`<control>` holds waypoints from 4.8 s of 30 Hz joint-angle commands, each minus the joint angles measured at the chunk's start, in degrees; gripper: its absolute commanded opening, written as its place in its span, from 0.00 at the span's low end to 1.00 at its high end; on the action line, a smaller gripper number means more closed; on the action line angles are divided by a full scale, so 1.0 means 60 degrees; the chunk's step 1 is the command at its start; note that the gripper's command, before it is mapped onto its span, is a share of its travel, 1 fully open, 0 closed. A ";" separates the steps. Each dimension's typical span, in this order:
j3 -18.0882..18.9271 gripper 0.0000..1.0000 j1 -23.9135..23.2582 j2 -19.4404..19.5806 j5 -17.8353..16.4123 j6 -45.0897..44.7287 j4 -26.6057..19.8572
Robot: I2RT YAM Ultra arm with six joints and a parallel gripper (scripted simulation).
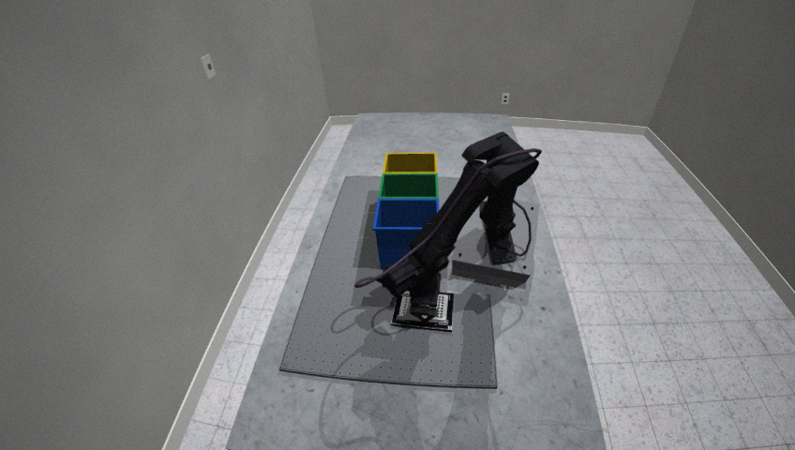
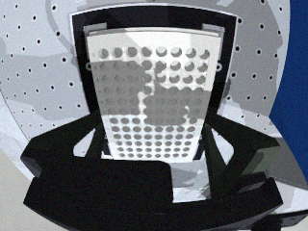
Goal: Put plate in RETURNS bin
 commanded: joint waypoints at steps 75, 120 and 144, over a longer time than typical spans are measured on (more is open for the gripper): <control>0.0531 0.00 -0.0423 -0.1070 0.0125 -0.0293 -0.1109; 0.1837 0.00 -0.1167 -0.2499 -0.0159 -0.1034 -0.4052; 0.2717 0.00 -0.1592 -0.2916 -0.0289 -0.1458 -0.5471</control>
